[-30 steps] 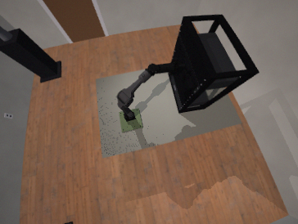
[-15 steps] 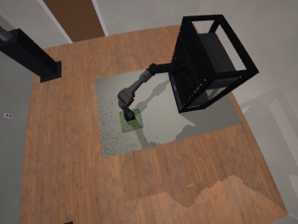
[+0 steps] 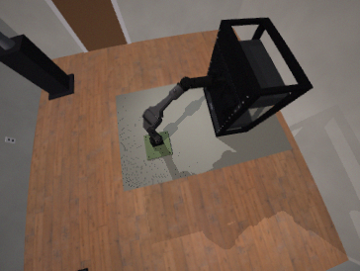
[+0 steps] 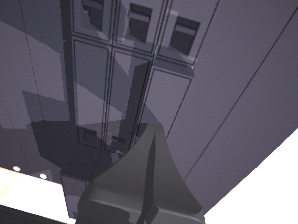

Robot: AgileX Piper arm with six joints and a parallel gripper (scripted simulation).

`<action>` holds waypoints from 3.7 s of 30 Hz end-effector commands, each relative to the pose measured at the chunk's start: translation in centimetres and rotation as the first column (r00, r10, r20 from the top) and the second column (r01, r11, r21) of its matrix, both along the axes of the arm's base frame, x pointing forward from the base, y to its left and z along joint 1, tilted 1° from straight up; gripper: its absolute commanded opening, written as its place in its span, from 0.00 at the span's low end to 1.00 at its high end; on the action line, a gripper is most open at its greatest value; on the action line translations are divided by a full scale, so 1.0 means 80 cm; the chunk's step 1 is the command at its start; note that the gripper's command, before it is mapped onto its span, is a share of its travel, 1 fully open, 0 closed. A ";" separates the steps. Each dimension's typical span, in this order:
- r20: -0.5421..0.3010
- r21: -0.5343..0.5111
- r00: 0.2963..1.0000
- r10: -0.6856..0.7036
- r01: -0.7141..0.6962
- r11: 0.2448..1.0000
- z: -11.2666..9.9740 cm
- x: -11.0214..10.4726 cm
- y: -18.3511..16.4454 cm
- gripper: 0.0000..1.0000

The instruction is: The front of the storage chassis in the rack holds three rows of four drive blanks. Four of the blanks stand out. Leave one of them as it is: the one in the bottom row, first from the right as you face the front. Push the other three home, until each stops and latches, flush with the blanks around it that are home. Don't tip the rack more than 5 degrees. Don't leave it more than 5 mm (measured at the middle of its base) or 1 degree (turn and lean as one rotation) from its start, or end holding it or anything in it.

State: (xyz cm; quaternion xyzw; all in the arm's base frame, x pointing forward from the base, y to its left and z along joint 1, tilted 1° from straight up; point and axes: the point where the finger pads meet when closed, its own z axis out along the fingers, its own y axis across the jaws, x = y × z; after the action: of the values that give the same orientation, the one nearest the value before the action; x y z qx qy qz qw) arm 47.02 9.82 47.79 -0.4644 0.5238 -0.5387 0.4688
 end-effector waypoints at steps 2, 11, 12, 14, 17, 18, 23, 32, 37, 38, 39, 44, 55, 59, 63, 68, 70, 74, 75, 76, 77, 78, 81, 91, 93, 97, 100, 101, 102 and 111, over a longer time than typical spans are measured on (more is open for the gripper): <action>0.000 -0.001 1.000 0.002 -0.002 1.000 0.000 0.003 0.001 0.00; 0.000 -0.001 1.000 0.002 -0.002 1.000 0.000 0.006 0.000 0.00; 0.000 -0.001 1.000 0.002 -0.002 1.000 0.000 0.006 0.000 0.00; 0.000 -0.001 1.000 0.002 -0.002 1.000 0.000 0.006 0.000 0.00; 0.000 -0.001 1.000 0.002 -0.002 1.000 0.000 0.006 0.000 0.00; 0.000 -0.001 1.000 0.002 -0.002 1.000 0.000 0.006 0.000 0.00; 0.000 -0.001 1.000 0.002 -0.002 1.000 -0.001 0.009 0.000 0.00; 0.000 -0.001 1.000 0.002 -0.002 1.000 -0.001 0.010 0.000 0.00; 0.000 -0.001 1.000 0.002 -0.002 1.000 -0.001 0.011 0.000 0.00; 0.000 -0.001 1.000 0.002 -0.002 1.000 -0.001 0.012 0.000 0.00; 0.000 -0.001 1.000 0.002 -0.002 1.000 -0.001 0.012 0.000 0.00; 0.000 -0.001 1.000 0.002 -0.002 1.000 -0.001 0.013 -0.001 0.00; 0.000 -0.001 1.000 0.002 -0.002 1.000 -0.001 0.017 -0.001 0.00; 0.000 -0.001 1.000 0.002 -0.002 1.000 -0.001 0.020 -0.001 0.00; 0.000 -0.001 1.000 0.002 -0.002 1.000 -0.001 0.020 -0.001 0.00; 0.000 -0.001 1.000 0.002 -0.002 1.000 -0.001 0.020 -0.001 0.00; 0.000 -0.001 1.000 0.002 -0.002 1.000 -0.001 0.020 -0.001 0.00; 0.000 -0.001 1.000 0.002 -0.002 1.000 -0.001 0.020 -0.001 0.00; 0.000 -0.001 1.000 0.002 -0.002 1.000 -0.001 0.019 -0.001 0.00; 0.000 -0.001 1.000 0.002 -0.002 1.000 -0.001 0.018 -0.001 0.00; 0.000 -0.001 1.000 0.002 -0.002 1.000 -0.001 0.015 -0.001 0.00; 0.000 -0.001 1.000 0.002 -0.002 1.000 -0.001 0.012 0.000 0.00; 0.000 -0.001 1.000 0.002 -0.002 1.000 -0.001 0.006 0.000 0.00; 0.000 -0.001 1.000 0.002 -0.002 1.000 -0.003 -0.095 0.013 0.00; 0.000 -0.001 1.000 0.002 -0.002 1.000 -0.004 -0.108 0.015 0.00; 0.000 -0.001 1.000 0.002 -0.002 1.000 -0.004 -0.116 0.016 0.00; 0.000 -0.001 1.000 0.002 -0.002 1.000 -0.004 -0.117 0.016 0.00; 0.000 -0.001 1.000 0.002 -0.002 1.000 -0.004 -0.117 0.016 0.00; 0.000 -0.001 1.000 0.002 -0.002 1.000 -0.004 -0.117 0.015 0.00; 0.000 -0.001 1.000 0.002 -0.002 1.000 -0.020 -0.128 -0.051 0.00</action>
State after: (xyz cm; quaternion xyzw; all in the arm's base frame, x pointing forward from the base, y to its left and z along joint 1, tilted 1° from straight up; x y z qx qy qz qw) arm 36.99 6.54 46.29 -0.4649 0.5242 -0.5395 0.4668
